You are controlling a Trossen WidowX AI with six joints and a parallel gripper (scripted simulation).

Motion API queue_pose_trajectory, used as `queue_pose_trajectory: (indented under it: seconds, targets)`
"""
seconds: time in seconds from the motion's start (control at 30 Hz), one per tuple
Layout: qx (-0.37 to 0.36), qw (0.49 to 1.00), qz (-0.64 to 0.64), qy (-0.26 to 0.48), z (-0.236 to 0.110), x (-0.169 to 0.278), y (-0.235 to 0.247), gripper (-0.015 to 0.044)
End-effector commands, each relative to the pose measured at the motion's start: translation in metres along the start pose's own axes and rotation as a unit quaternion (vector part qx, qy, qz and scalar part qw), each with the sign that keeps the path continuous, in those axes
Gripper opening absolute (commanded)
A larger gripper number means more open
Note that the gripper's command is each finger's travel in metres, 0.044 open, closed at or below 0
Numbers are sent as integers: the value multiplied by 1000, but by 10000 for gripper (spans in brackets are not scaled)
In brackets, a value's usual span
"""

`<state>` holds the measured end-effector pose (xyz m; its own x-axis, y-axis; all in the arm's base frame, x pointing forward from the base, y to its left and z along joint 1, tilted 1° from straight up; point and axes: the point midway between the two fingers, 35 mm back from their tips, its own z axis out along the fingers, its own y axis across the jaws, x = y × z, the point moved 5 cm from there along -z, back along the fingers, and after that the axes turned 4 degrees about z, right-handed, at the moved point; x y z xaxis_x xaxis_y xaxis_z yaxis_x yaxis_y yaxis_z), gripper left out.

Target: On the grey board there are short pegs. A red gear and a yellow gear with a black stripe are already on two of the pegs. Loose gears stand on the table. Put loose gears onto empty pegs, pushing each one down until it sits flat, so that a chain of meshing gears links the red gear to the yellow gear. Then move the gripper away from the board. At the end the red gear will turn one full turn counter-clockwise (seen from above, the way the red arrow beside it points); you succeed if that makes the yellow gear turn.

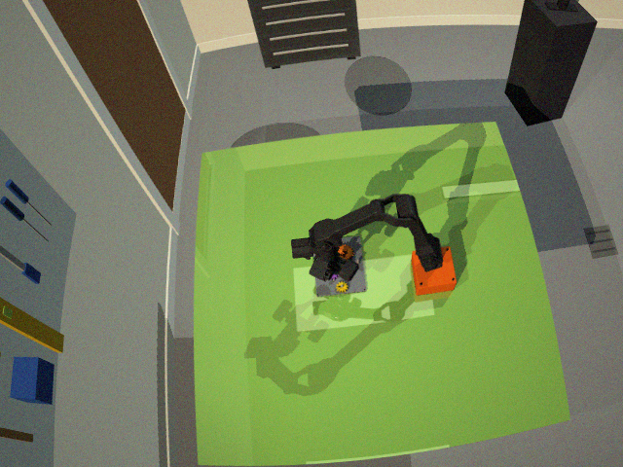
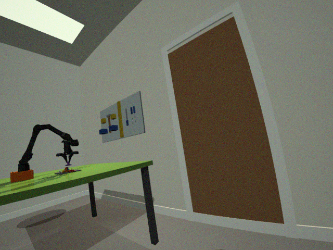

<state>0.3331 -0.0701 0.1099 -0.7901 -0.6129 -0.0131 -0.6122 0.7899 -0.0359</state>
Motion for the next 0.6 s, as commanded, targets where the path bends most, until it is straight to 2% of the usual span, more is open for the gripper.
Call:
queue_pose_trajectory:
  seconds: [0.0,0.27,0.57]
  targets:
    - [-1,999,-36,-1,4,0,0,0]
    - [-1,994,-106,-1,15,0,1,0]
    - [-1,996,-88,-1,28,0,0,0]
